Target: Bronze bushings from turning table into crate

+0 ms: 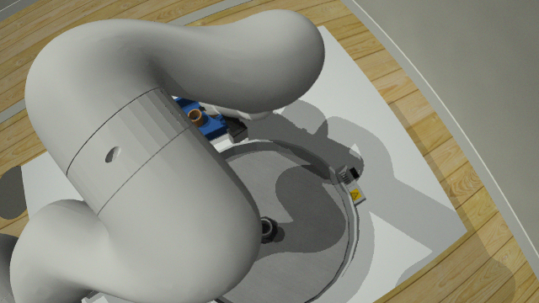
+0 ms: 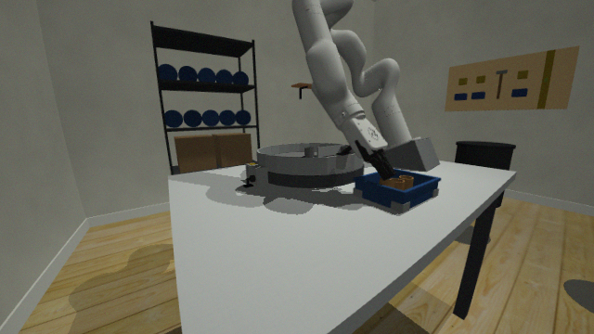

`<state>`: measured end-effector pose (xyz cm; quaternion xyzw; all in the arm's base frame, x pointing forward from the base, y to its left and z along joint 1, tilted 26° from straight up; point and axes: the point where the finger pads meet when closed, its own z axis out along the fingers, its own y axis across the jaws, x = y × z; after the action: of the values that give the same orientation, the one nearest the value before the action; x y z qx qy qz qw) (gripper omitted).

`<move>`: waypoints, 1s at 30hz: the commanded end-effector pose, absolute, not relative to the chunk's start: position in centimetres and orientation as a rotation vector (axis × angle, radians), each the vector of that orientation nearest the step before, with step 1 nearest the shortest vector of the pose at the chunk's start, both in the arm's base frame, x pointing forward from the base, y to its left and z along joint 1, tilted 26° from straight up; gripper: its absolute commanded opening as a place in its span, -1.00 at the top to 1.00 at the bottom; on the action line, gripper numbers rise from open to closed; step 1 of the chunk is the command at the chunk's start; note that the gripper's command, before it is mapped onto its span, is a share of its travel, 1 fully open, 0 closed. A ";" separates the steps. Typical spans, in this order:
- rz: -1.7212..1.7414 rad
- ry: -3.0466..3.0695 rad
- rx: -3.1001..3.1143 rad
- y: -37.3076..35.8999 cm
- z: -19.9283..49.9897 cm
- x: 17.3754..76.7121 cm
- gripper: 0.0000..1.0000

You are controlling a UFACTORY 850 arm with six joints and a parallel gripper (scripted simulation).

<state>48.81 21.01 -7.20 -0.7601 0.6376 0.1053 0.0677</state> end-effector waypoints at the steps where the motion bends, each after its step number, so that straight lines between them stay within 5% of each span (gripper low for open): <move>1: 0.316 1.919 -2.290 21.1 -7.2 48.9 1.00; 30: 0.316 1.919 -2.290 20.8 -7.6 48.9 1.00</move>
<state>48.83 20.85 -7.53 -0.7601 0.6376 0.1053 0.0678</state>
